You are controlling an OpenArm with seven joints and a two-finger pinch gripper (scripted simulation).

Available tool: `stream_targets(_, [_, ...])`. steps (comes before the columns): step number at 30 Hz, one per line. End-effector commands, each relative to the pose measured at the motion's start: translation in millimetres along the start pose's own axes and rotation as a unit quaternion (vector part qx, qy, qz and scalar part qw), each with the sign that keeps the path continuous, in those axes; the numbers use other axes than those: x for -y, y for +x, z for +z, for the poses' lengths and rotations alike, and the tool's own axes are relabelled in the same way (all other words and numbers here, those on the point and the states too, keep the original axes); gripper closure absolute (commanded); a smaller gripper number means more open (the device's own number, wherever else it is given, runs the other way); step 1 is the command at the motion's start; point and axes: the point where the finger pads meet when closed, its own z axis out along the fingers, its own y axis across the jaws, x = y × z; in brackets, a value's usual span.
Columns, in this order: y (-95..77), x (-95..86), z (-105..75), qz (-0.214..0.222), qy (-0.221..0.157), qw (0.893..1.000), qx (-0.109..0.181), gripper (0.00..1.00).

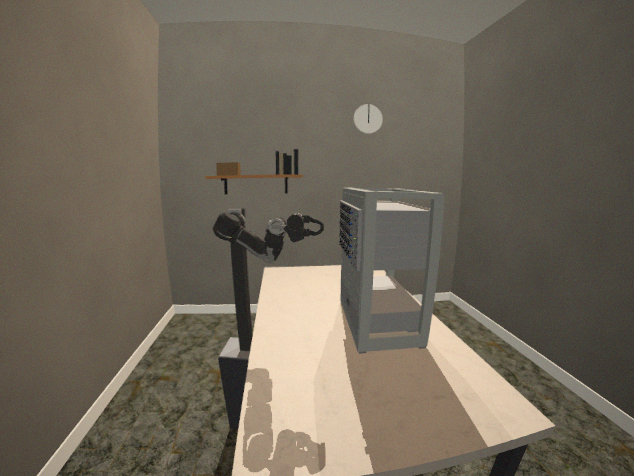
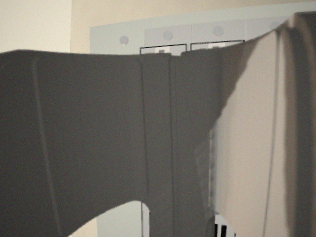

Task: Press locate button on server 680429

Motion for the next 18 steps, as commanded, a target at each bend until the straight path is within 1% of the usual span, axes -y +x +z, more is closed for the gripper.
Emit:
stream_targets(1, [0.1,2.5,1.6,0.006,0.008,0.999,0.045,1.00])
stream_targets(12, [-1.9,2.9,23.8,0.006,0.008,0.999,0.045,1.00])
stream_targets(14, [-1.9,2.9,23.8,0.006,0.008,0.999,0.045,1.00])
stream_targets(18, [-2.5,3.0,30.4,0.006,0.008,0.999,0.045,1.00])
